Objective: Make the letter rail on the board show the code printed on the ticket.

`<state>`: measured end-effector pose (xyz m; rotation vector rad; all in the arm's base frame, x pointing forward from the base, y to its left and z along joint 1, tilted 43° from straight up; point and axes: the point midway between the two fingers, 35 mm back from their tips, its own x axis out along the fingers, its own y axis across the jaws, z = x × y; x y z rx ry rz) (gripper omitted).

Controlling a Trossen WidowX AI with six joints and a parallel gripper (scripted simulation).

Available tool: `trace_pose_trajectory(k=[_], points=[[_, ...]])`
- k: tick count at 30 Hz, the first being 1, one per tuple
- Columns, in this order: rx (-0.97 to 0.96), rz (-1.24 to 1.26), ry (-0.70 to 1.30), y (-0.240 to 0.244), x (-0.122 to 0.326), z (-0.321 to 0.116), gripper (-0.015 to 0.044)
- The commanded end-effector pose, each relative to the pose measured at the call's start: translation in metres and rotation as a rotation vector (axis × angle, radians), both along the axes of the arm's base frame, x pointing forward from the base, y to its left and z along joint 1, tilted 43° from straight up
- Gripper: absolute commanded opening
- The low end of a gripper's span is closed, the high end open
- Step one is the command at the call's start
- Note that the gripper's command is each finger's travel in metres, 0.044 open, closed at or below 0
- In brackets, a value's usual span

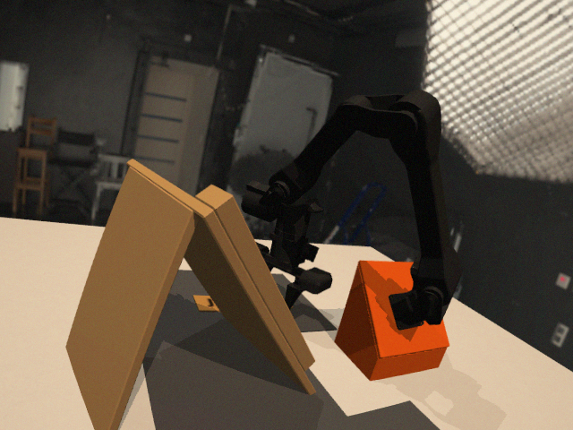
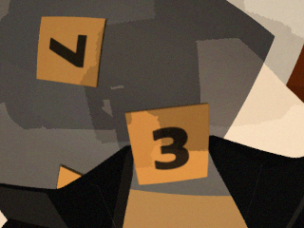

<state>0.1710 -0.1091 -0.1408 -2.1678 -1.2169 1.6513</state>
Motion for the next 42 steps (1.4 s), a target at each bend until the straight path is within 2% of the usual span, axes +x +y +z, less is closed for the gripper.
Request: trace_pose_trajectory(k=[1,7,42], points=[[-0.004,0.004,-0.001,-0.003,0.0,0.002,0.0],[-0.008,0.022,-0.04,-0.005,0.004,0.001,0.0],[-0.32,0.581,-0.968,-0.07,0.092,0.001,0.0]])
